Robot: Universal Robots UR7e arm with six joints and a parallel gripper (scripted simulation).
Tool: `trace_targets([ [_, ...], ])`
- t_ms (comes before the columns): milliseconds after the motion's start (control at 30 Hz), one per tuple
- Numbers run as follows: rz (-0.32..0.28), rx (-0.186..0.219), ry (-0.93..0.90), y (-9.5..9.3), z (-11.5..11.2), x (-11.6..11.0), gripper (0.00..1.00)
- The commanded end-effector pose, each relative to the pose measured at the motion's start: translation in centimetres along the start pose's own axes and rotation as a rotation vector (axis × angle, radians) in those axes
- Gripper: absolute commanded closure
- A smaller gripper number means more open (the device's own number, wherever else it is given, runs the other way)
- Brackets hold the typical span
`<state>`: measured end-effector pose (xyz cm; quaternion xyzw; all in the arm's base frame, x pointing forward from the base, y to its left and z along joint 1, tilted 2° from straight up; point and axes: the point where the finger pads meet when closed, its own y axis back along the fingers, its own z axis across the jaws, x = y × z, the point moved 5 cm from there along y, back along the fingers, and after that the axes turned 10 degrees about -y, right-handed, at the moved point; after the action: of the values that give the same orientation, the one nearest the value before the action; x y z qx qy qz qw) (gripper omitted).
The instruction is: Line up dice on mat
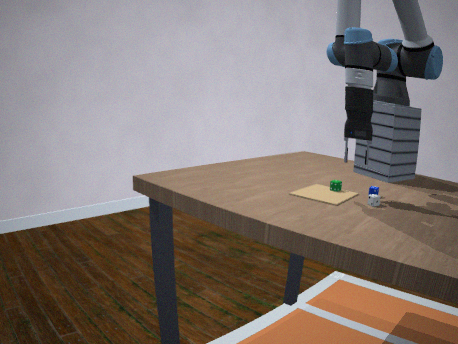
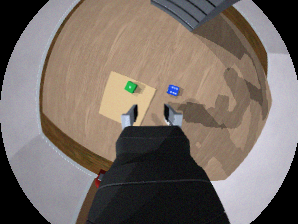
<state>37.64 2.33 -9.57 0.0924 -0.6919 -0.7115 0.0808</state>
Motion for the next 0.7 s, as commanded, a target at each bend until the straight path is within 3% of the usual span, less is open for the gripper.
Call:
trace_targets([
  [0,0.000,0.000,-0.156,-0.1,1.0,-0.7,0.00],
  [667,0.000,0.000,-0.590,-0.3,4.2,-2.7,0.00],
])
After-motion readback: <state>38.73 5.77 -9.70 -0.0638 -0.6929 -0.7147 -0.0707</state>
